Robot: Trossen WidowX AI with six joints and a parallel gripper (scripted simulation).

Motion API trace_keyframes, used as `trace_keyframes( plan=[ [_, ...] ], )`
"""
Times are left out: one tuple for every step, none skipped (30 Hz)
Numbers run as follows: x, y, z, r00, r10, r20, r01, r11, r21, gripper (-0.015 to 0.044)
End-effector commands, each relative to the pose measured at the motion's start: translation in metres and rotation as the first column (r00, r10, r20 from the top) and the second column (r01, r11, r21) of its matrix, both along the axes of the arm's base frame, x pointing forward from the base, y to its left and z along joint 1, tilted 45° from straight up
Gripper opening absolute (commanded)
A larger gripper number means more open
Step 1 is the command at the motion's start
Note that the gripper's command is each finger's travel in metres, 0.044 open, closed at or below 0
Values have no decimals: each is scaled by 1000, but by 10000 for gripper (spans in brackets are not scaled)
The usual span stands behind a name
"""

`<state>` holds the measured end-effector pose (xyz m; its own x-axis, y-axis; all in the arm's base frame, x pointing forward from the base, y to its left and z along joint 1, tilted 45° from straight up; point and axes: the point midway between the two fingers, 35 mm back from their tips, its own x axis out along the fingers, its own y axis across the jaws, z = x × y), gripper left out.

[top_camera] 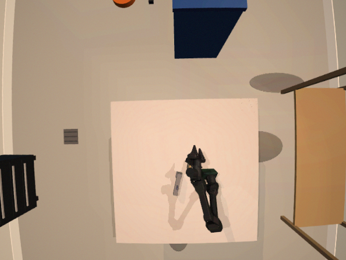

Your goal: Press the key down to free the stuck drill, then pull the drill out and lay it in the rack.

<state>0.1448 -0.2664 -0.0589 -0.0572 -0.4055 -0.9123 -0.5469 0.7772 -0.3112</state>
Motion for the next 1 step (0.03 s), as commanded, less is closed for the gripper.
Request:
trace_keyframes(
  plan=[
    [-19, -42, 72, 854, -355, 380, 500, 764, -409, 440]
  ],
)
